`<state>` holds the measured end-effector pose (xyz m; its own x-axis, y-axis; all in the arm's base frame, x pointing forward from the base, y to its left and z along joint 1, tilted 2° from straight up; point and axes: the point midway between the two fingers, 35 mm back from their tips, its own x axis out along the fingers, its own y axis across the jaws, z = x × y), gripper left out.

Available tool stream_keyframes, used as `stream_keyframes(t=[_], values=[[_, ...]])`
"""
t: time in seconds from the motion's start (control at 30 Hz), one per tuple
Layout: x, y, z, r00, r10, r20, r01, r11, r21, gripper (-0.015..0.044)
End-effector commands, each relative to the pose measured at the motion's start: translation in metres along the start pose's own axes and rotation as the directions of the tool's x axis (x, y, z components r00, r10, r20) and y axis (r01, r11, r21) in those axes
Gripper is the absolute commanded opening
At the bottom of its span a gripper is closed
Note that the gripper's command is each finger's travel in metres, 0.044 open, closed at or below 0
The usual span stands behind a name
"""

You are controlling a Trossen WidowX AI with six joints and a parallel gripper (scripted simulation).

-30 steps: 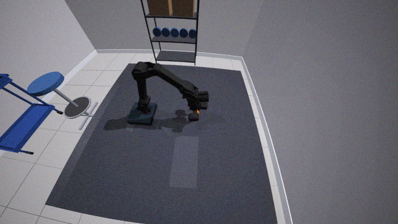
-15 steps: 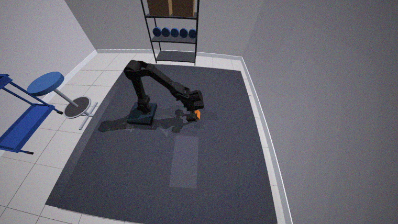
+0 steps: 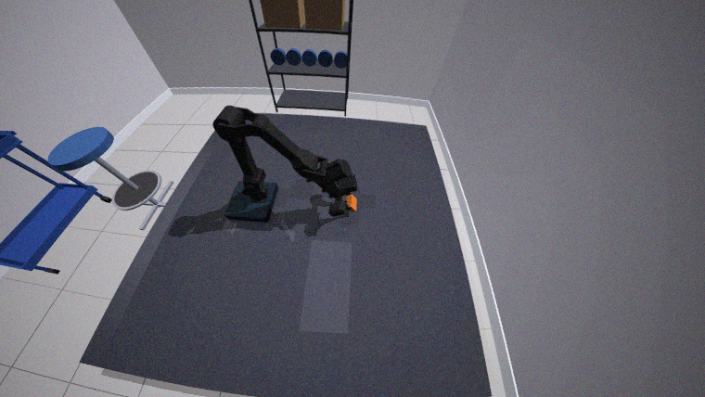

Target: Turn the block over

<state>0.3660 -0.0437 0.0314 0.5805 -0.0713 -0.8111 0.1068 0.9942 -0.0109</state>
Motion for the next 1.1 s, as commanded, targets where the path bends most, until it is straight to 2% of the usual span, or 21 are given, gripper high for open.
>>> stream_keyframes(t=[0.0, 0.53, 1.07], values=[[0.01, 0.001, -0.003, 0.999, 0.004, 0.04, -0.004, 1.0, -0.004, 0.0], [0.038, 0.001, -0.011, 0.967, 0.005, 0.256, -0.005, 1.0, -0.003, 0.0], [0.033, 0.001, -0.024, 0.889, 0.006, 0.459, -0.004, 1.0, -0.004, 0.0]])
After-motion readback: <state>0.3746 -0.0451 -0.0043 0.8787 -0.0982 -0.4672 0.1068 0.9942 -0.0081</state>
